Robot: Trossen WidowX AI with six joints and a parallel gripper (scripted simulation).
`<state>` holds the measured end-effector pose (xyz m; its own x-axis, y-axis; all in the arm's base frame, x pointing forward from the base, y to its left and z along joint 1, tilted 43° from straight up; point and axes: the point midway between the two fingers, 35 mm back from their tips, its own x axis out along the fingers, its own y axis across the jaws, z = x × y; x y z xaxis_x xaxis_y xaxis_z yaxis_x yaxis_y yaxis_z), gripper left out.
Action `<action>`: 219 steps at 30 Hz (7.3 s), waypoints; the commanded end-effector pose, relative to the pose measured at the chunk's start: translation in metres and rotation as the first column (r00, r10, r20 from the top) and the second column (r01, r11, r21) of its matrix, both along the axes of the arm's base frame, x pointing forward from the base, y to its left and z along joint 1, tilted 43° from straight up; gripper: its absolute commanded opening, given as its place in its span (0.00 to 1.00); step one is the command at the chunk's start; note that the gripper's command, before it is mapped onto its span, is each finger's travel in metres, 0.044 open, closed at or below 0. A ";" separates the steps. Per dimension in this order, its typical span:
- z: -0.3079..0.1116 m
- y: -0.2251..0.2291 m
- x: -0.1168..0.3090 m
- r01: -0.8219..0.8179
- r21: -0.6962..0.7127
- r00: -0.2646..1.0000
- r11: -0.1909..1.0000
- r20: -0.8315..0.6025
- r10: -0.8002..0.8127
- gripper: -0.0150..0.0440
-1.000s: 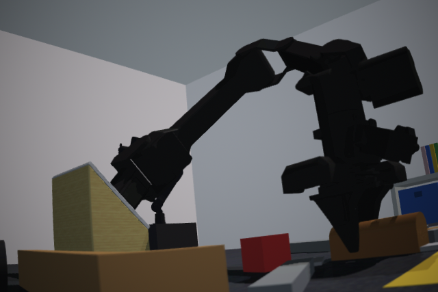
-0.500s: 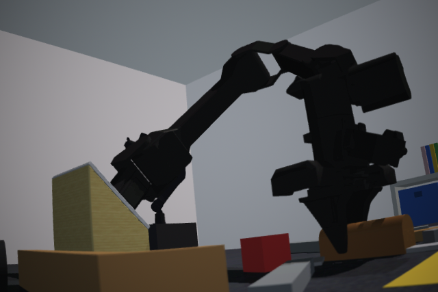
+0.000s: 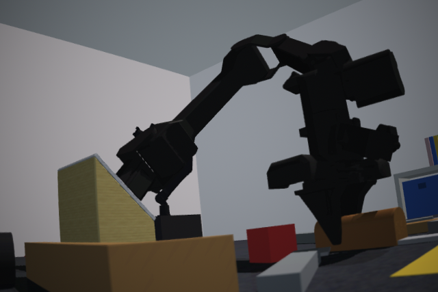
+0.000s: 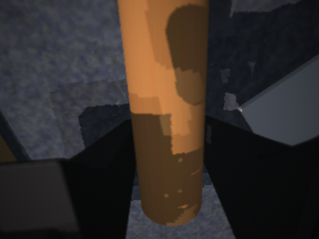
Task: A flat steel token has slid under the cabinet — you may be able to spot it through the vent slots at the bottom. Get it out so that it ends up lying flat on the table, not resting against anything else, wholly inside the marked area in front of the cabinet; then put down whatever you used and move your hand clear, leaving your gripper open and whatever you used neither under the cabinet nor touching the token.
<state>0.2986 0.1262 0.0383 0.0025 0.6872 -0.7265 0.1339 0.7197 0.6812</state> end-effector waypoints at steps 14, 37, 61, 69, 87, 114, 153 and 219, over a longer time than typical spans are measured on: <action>0.002 0.004 -0.023 0.000 -0.001 1.000 1.000 -0.006 0.000 0.25; 0.006 0.008 -0.050 0.000 -0.001 1.000 1.000 -0.008 0.000 0.25; 0.011 0.012 -0.061 0.021 0.000 1.000 1.000 -0.023 -0.021 0.25; 0.014 0.014 -0.061 0.058 -0.002 0.997 0.998 -0.059 -0.058 0.25; 0.033 0.030 -0.060 0.086 -0.003 0.992 0.996 -0.088 -0.086 0.25; 0.047 0.046 -0.060 0.096 -0.007 0.990 0.995 -0.102 -0.096 0.34; 0.045 0.047 -0.059 0.100 -0.003 0.990 0.995 -0.096 -0.099 0.43; 0.035 0.035 0.006 0.088 -0.003 0.992 0.996 -0.086 -0.087 0.25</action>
<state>0.2988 0.1624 0.0735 0.0007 0.6858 -0.7278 0.2542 0.7038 0.6634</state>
